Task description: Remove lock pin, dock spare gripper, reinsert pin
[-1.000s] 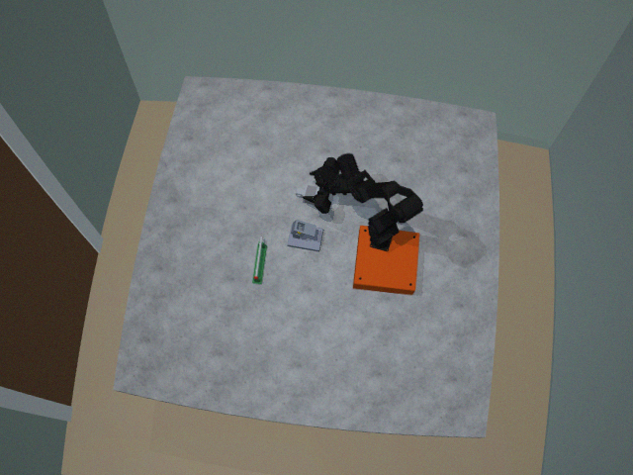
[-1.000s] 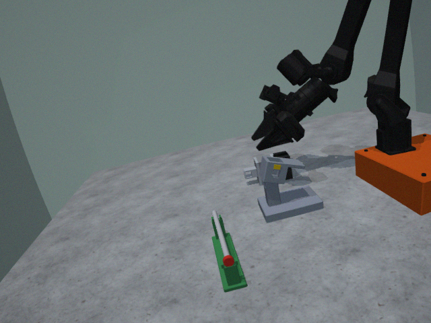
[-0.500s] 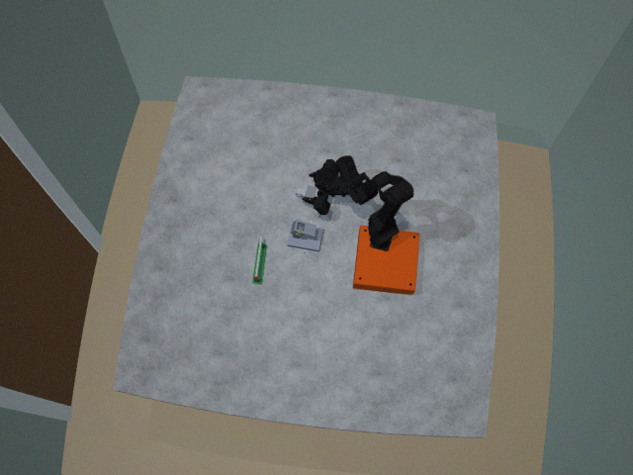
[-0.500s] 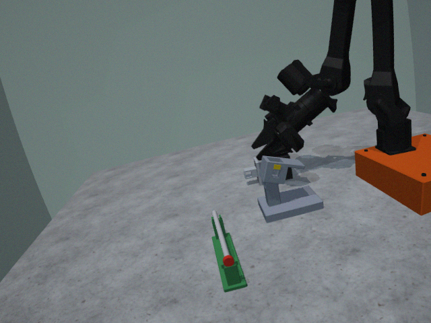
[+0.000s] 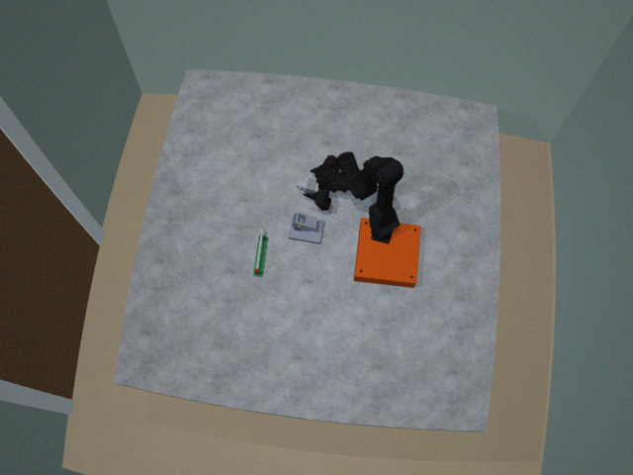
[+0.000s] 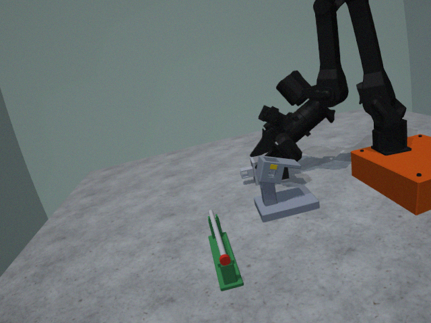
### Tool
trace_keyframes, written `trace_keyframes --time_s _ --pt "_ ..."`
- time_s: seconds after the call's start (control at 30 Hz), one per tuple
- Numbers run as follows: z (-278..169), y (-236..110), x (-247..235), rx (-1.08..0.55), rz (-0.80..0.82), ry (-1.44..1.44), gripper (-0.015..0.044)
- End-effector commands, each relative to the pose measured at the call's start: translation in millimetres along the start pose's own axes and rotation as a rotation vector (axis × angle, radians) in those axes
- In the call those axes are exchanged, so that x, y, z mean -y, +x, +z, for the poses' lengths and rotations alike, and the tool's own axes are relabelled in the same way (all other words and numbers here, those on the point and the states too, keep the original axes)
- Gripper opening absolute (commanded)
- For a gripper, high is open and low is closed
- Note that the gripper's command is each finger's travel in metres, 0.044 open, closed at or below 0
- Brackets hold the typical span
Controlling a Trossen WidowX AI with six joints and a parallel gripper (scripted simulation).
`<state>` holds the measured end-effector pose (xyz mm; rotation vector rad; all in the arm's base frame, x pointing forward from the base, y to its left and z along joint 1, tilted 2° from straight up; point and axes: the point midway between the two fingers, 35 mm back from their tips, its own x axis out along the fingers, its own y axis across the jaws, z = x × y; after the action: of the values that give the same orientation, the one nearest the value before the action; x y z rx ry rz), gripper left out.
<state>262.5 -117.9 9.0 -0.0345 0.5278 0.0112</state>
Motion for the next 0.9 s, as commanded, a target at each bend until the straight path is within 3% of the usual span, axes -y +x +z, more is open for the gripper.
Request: trace_keyframes --time_s 0.0,0.37,0.67,0.87 --pt "-7.1 1.7 -2.2 -0.003 0.005 -0.001 0.044" --pt "-21.0 5.6 -4.8 -0.004 0.005 -0.001 0.044" --pt "-21.0 5.6 -4.8 -0.004 0.005 -0.001 0.0204" --pt "-20.9 5.7 -4.7 -0.004 0.005 -0.001 0.0164"
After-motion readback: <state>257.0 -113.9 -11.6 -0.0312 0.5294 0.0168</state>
